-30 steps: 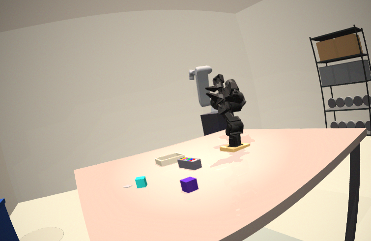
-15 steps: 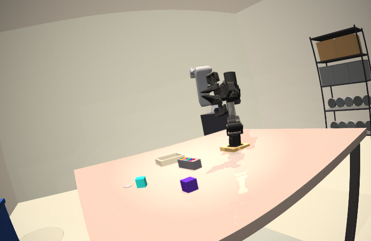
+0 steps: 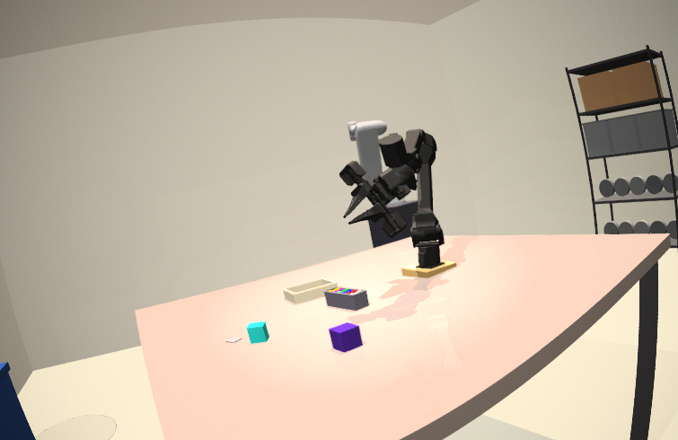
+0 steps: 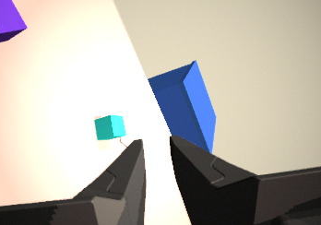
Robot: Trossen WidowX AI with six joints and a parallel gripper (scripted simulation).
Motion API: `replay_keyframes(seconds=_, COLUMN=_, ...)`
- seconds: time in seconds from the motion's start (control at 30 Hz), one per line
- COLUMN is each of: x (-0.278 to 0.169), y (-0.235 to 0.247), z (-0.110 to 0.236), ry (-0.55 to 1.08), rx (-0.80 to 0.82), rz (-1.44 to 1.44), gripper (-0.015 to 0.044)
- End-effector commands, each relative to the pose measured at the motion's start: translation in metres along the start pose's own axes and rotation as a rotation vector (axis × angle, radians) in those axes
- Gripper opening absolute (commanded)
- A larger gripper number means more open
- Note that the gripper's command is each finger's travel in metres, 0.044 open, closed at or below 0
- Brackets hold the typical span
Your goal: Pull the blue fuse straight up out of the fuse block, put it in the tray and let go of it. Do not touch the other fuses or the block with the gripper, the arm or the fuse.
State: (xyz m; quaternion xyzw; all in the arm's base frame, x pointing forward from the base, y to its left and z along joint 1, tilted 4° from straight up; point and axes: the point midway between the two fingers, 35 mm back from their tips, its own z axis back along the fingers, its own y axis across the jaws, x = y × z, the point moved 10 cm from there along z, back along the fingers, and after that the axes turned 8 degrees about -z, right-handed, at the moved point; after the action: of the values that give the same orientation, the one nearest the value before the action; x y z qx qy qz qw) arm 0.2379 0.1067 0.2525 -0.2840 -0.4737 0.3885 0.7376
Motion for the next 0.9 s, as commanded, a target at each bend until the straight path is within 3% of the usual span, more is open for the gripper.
replay_keyframes(seconds=0.0, x=-0.033, y=-0.009, z=-0.053, ry=0.342, rx=0.295, rz=-0.301, gripper=0.0065)
replay_keyframes(seconds=0.47, x=-0.108, y=-0.031, z=-0.100, ry=1.090, rx=0.586, rz=-1.016, gripper=0.0065)
replay_keyframes(seconds=0.87, x=-0.110, y=-0.034, z=-0.103, ry=1.103, rx=0.588, rz=-1.029, gripper=0.0065)
